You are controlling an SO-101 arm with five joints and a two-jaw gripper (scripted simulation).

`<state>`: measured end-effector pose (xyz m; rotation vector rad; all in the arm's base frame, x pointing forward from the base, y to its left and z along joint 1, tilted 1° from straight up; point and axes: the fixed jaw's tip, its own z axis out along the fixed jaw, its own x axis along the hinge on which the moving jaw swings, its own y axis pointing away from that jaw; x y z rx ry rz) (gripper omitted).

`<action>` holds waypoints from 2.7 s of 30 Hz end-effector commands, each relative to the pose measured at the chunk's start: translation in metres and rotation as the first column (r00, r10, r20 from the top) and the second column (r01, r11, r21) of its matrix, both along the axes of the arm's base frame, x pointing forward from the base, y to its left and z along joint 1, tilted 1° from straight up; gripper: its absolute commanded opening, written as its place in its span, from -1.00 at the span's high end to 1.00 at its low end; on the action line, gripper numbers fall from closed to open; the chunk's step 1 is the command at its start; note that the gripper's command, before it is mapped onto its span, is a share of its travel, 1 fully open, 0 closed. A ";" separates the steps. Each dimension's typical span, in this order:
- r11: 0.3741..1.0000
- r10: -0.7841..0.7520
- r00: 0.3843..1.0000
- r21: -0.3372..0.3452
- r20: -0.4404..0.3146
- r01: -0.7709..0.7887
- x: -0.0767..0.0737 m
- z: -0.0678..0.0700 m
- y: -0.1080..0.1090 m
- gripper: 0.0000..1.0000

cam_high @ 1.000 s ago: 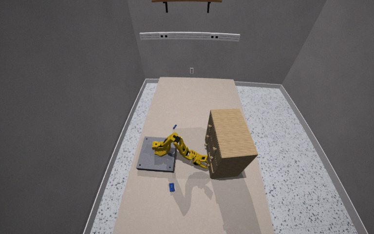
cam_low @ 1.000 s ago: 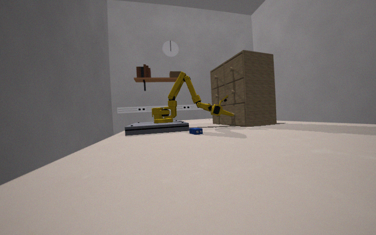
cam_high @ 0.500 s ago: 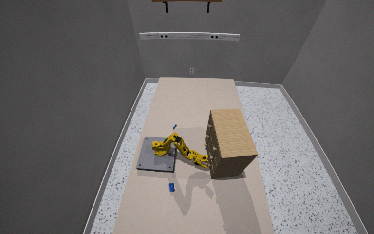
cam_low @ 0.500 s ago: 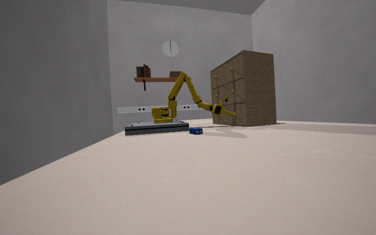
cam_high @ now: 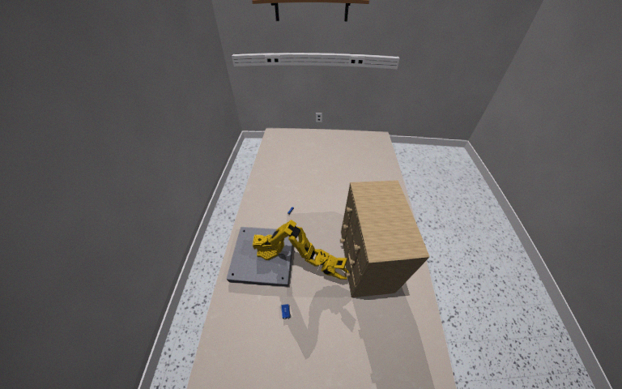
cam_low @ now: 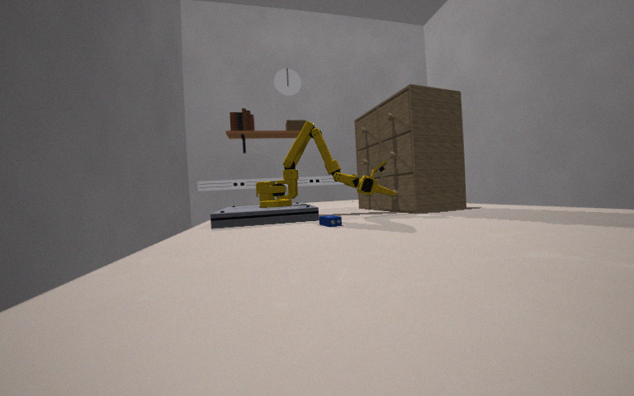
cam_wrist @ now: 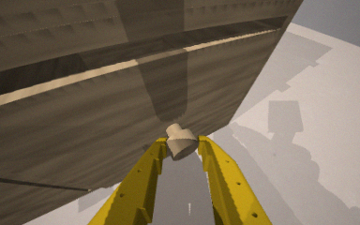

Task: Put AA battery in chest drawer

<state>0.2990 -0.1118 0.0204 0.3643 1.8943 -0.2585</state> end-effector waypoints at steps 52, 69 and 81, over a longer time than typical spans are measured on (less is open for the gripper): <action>1.000 0.002 1.000 0.000 0.006 -0.002 0.000 0.002 0.000 0.92; 1.000 0.002 1.000 0.000 0.006 -0.002 0.000 0.002 0.000 0.70; 1.000 0.002 1.000 0.000 0.006 -0.002 0.000 0.002 0.000 0.57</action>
